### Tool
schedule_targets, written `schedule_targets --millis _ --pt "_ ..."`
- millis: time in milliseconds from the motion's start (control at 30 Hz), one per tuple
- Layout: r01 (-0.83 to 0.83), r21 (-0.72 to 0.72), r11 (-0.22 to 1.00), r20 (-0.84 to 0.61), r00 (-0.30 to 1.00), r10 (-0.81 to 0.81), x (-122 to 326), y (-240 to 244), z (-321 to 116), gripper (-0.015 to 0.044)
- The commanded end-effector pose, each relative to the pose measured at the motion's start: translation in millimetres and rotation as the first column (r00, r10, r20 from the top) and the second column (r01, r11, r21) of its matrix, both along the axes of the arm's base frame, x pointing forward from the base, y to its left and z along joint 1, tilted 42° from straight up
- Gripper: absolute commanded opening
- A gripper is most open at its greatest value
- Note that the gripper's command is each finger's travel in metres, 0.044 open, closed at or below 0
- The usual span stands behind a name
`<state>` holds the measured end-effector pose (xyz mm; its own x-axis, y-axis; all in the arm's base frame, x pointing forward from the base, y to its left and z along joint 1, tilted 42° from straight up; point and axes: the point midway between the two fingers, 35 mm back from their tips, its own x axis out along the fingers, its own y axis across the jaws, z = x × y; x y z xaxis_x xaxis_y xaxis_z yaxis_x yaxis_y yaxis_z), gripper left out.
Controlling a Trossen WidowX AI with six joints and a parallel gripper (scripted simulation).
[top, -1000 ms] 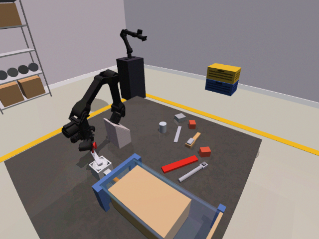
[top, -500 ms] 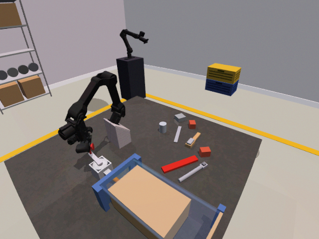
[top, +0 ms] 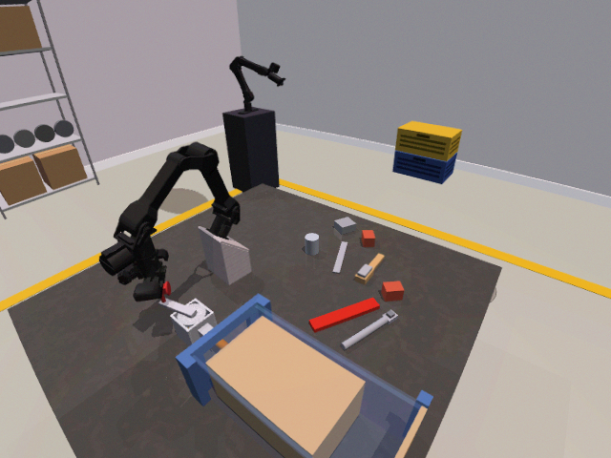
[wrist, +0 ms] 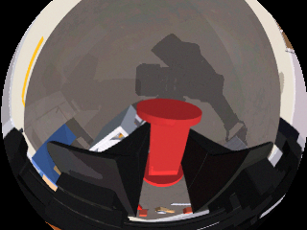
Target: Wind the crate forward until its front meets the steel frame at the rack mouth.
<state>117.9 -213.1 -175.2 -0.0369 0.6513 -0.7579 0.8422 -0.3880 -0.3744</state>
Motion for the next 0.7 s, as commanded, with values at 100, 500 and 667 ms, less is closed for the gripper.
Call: schedule_targets --millis 100,500,667 --pt "0.005 -0.016 1.0 0.016 1.0 -0.004 12.4 -10.8 -12.6 0.0" --pt "0.005 -0.017 1.0 0.018 1.0 -0.004 24.7 -21.0 -21.0 0.0" --pt "0.005 -0.017 1.0 0.018 1.0 -0.004 30.2 -24.5 -23.9 0.0"
